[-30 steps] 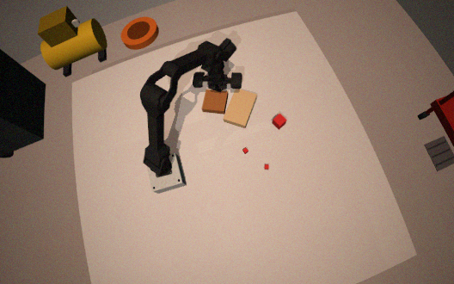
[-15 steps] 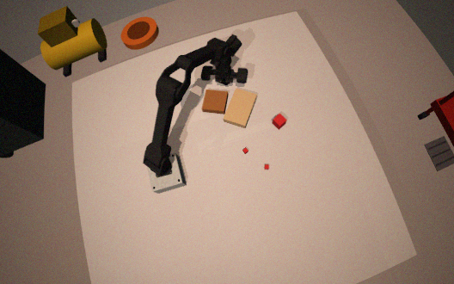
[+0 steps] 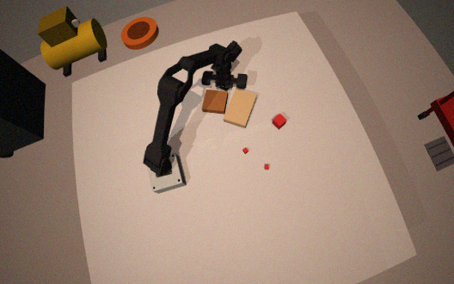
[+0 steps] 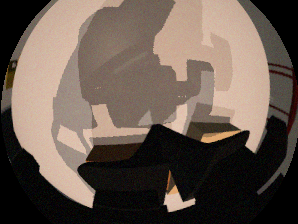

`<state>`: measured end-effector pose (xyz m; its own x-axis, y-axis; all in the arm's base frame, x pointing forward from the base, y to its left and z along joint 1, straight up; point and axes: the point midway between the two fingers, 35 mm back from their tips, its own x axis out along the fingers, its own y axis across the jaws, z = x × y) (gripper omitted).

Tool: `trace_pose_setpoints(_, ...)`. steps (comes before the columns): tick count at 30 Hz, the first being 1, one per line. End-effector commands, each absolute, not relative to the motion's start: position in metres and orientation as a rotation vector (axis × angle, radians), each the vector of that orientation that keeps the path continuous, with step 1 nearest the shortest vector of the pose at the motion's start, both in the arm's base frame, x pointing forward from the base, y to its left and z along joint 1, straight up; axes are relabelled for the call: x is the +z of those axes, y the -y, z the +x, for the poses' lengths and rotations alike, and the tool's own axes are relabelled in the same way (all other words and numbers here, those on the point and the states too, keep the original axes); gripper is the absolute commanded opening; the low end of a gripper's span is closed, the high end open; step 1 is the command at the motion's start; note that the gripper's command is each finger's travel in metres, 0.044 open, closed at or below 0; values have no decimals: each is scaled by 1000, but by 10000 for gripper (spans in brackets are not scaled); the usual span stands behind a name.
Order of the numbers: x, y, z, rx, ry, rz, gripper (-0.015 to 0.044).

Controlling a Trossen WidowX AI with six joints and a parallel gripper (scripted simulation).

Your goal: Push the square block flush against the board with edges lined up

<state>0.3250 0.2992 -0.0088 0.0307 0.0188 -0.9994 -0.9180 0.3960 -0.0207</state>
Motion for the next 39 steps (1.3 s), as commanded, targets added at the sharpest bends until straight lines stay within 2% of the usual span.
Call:
trace_pose_setpoints(1, -8, -296, 324, 901, -1335, -897, 0)
trace_pose_setpoints(39, -9, -260, 310, 899, -1338, -898, 0)
